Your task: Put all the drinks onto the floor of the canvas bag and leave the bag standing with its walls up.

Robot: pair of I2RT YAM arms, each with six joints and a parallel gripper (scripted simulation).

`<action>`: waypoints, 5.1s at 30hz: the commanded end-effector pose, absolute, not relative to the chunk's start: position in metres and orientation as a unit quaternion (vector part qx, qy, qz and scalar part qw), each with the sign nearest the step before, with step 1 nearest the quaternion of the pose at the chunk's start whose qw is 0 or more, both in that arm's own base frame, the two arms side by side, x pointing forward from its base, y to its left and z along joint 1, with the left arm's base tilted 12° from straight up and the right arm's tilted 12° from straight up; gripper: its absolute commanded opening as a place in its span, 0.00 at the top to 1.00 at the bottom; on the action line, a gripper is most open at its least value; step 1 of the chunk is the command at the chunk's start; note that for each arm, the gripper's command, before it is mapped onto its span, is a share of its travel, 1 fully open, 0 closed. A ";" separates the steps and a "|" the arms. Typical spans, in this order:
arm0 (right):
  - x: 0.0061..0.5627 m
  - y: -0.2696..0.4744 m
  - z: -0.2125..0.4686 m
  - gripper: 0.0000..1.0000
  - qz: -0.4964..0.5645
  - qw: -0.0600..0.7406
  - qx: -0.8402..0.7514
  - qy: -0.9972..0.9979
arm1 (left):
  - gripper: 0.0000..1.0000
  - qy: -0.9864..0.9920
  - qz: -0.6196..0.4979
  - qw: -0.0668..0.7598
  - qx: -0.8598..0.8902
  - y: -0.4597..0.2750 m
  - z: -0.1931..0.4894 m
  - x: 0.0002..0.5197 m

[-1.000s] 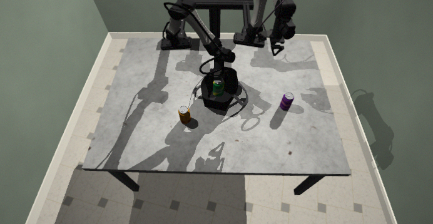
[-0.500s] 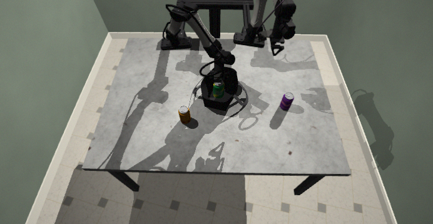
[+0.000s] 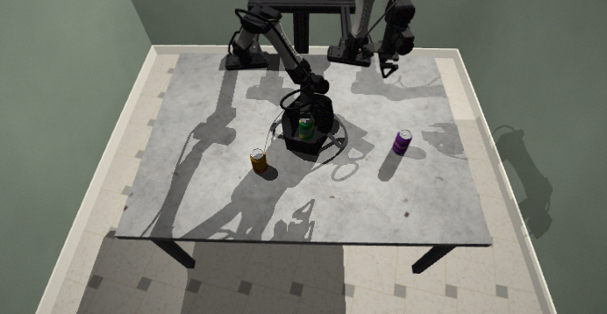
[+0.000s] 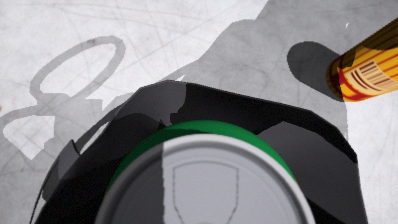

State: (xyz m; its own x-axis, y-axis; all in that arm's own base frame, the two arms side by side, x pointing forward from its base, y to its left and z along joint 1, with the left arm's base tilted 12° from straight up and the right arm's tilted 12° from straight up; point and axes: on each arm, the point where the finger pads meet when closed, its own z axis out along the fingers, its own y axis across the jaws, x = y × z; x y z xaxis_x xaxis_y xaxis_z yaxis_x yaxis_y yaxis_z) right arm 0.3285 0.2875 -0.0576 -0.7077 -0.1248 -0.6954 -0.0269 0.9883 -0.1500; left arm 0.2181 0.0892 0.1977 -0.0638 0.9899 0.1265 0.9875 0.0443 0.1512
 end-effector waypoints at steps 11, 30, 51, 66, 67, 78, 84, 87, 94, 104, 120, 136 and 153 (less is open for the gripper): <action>0.333 0.294 -0.069 0.30 -0.052 0.404 -0.043 0.912 | 0.00 0.720 0.104 0.014 0.686 0.088 0.200 0.220; 0.352 0.301 -0.074 0.30 -0.036 0.420 -0.026 0.906 | 0.00 0.720 0.104 0.014 0.686 0.088 0.200 0.220; 0.356 0.307 -0.074 0.30 -0.023 0.429 -0.023 0.903 | 0.00 0.720 0.104 0.014 0.686 0.088 0.200 0.220; 0.352 0.297 -0.106 0.30 -0.041 0.416 -0.031 0.908 | 0.00 0.720 0.104 0.014 0.686 0.088 0.200 0.220; 0.353 0.292 -0.111 0.30 -0.046 0.413 -0.030 0.909 | 0.00 0.720 0.104 0.014 0.686 0.088 0.200 0.220; 0.353 0.291 -0.119 0.30 -0.047 0.411 -0.031 0.910 | 0.00 0.720 0.104 0.014 0.686 0.088 0.200 0.220; 0.356 0.289 -0.121 0.30 -0.047 0.412 -0.028 0.910 | 0.00 0.720 0.104 0.014 0.686 0.088 0.200 0.220; 0.357 0.296 -0.113 0.30 -0.037 0.419 -0.028 0.907 | 0.00 0.720 0.104 0.014 0.686 0.088 0.200 0.220; 0.355 0.293 -0.122 0.30 -0.042 0.415 -0.031 0.908 | 0.00 0.720 0.104 0.012 0.686 0.089 0.201 0.220; 0.359 0.300 -0.109 0.16 -0.030 0.423 -0.026 0.905 | 0.00 0.720 0.104 0.014 0.686 0.088 0.200 0.220; 0.357 0.298 -0.112 0.14 -0.033 0.421 -0.027 0.906 | 0.00 0.720 0.104 0.014 0.686 0.088 0.200 0.220; 0.342 0.286 -0.111 0.14 -0.053 0.402 -0.034 0.914 | 0.00 0.720 0.104 0.014 0.686 0.088 0.200 0.220; 0.336 0.293 -0.064 0.14 -0.050 0.403 -0.030 0.913 | 0.00 0.720 0.104 0.014 0.686 0.088 0.200 0.220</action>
State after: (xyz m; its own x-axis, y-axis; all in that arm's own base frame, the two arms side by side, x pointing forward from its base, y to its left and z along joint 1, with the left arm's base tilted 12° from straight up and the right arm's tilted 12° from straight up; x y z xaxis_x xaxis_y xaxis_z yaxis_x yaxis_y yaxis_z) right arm 0.3414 0.2907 -0.0845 -0.6799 -0.1019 -0.7262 -0.0210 0.9926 -0.1197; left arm 0.2181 0.0892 0.1977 -0.0638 0.9899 0.1265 0.9875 0.0443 0.1512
